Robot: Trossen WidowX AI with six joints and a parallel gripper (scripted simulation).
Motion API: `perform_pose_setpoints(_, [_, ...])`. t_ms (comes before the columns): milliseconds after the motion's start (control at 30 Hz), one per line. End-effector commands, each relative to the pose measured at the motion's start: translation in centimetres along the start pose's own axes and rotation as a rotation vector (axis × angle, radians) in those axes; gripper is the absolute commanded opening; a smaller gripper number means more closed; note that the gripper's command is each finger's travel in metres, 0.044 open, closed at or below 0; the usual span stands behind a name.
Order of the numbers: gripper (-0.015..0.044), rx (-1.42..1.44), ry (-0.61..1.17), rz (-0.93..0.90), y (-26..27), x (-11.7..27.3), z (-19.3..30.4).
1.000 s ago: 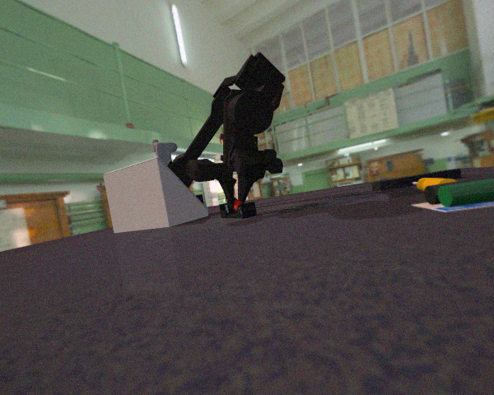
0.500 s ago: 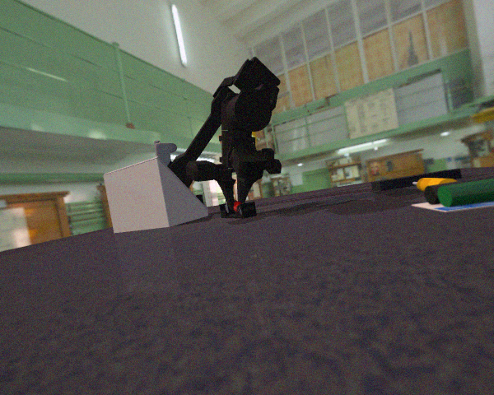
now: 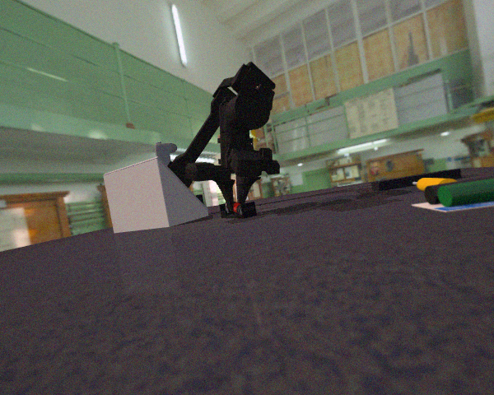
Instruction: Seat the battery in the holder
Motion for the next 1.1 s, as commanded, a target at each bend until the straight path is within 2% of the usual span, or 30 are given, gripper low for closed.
perform_pose_setpoints(0, [0.0061, 0.009, -0.037, 0.003, 0.2, 0.1, -0.1])
perform_pose_setpoints(1067, [0.0061, 0.024, -0.166, 0.021, 0.4, -0.7, 1.2])
Point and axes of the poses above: the point midway between the two fingers, 35 mm back from their tips, its own x axis back along the fingers, its own y axis across the jaws, z = x × y, the point moved 5 cm from there along x, back along the fingers, and after that the axes turned 3 degrees about x, right-handed, at the moved point
